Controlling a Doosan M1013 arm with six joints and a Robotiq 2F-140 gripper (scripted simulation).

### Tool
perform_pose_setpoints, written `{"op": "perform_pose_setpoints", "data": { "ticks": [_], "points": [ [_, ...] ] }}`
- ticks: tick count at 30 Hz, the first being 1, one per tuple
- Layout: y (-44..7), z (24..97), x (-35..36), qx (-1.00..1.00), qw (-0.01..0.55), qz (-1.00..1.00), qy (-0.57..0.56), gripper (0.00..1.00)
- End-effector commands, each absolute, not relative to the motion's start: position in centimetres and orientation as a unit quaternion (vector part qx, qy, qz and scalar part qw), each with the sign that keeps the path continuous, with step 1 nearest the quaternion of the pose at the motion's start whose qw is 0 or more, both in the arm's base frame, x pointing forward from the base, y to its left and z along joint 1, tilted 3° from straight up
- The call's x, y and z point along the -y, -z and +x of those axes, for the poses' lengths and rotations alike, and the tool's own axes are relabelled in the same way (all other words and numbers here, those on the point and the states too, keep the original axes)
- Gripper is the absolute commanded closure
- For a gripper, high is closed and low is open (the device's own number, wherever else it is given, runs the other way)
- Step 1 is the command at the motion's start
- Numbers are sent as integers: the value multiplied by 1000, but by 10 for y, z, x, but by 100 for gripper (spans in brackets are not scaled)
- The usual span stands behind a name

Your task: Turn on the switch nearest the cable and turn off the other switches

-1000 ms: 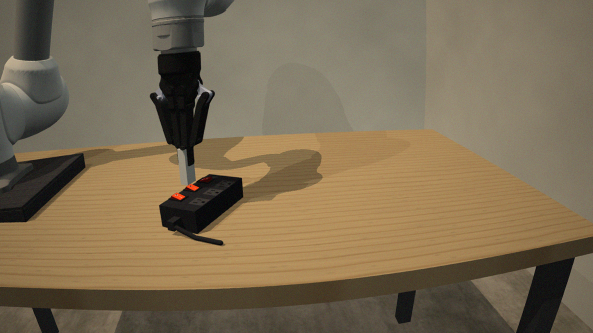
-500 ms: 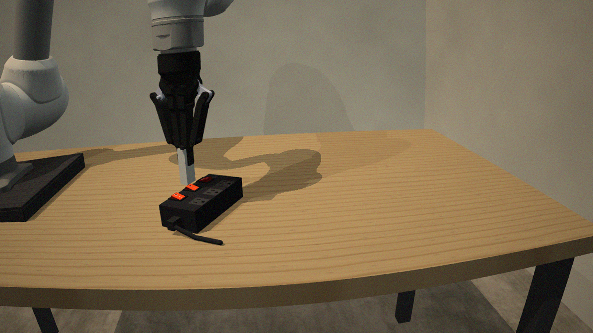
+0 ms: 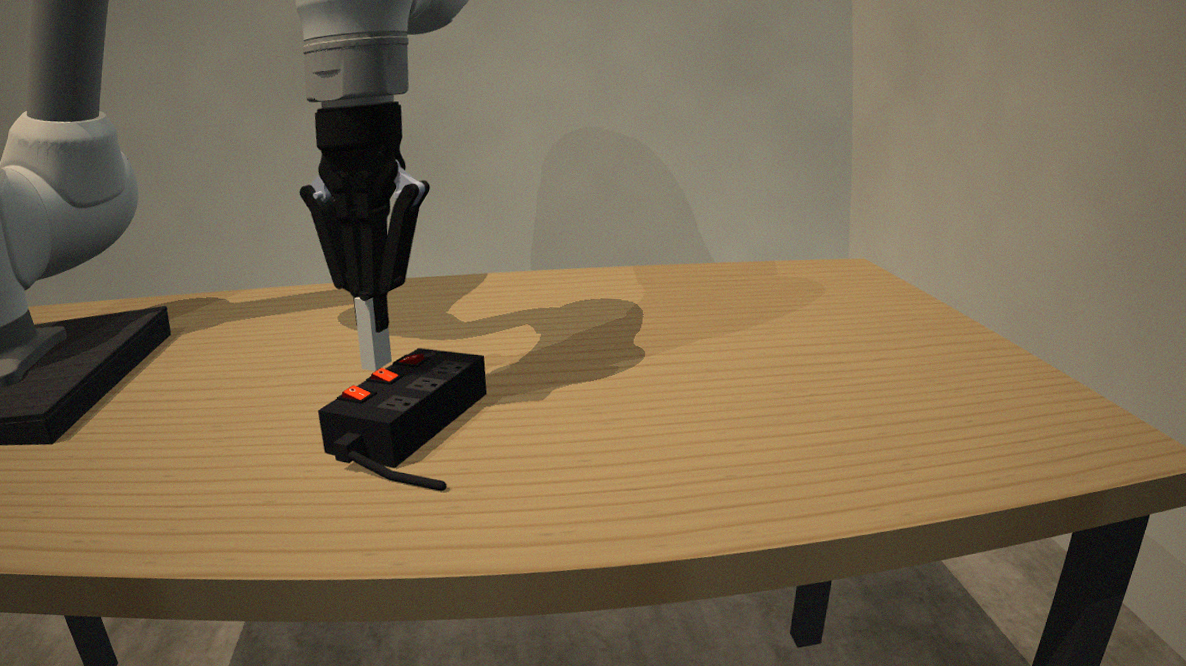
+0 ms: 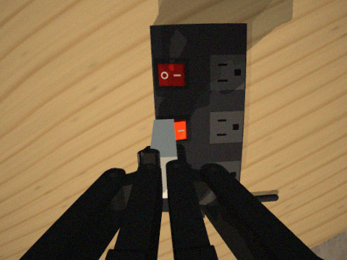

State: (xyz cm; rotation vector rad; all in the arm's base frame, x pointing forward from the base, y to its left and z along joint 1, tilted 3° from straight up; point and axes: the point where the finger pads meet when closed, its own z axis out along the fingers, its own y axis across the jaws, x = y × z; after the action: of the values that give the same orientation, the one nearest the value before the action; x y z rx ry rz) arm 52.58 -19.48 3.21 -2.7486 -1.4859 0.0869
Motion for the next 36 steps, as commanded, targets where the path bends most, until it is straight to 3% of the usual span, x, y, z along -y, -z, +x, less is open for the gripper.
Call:
{"op": "perform_pose_setpoints", "data": {
  "ticks": [1, 36],
  "points": [
    [-32, 526, 195, 475, 8, -879, -28, 100],
    [-25, 525, 195, 475, 8, -879, -28, 100]
  ]
}}
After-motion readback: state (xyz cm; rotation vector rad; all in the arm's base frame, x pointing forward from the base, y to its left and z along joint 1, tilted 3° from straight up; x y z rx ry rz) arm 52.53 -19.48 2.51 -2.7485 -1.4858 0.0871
